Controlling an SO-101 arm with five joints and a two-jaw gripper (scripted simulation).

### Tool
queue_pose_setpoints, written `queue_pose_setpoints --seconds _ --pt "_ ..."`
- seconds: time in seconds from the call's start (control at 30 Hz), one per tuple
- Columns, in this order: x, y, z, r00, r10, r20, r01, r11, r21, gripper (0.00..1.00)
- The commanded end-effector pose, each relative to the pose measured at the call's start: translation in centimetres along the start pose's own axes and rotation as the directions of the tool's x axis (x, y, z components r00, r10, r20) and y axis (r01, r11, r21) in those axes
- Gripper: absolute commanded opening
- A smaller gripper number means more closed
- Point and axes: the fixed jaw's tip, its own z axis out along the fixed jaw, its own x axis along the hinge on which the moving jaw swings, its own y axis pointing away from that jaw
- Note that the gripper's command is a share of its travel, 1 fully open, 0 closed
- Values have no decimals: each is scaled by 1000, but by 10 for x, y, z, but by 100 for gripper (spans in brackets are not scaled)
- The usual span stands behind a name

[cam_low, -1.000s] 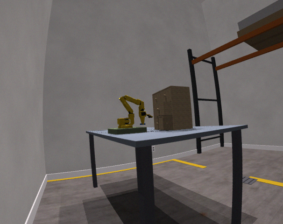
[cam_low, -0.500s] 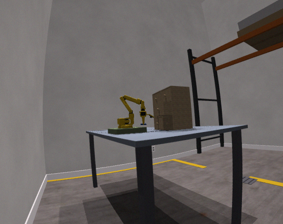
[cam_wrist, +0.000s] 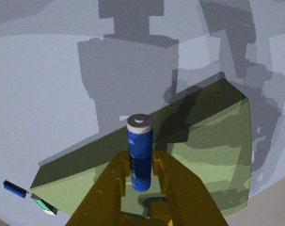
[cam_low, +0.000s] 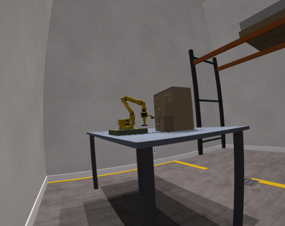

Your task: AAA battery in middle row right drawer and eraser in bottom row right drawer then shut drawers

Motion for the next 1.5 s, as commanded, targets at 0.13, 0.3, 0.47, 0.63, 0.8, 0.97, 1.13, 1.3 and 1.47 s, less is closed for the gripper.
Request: queue_pose_setpoints --seconds 0.13,0.3,0.47,0.63,0.8,0.97,1.13,1.3,1.47 --pt "-3 -1 -1 1000 3 10 -3 1000 -1 0" --pt "-6 -1 -18 994 2 110 -2 1000 1 0" --pt "-5 -1 -34 978 1 210 -2 1000 3 0" --pt "-2 -1 -49 952 0 307 -1 1000 4 0" --pt "-2 -1 -49 951 0 310 -1 1000 4 0" --pt "-2 -1 -49 951 0 310 -1 1000 4 0" --pt "-2 -1 -49 951 0 310 -1 1000 4 0" --pt "-3 -1 -53 943 0 334 -1 1000 5 0" --pt "-5 -1 -74 893 -2 451 -1 1000 6 0"
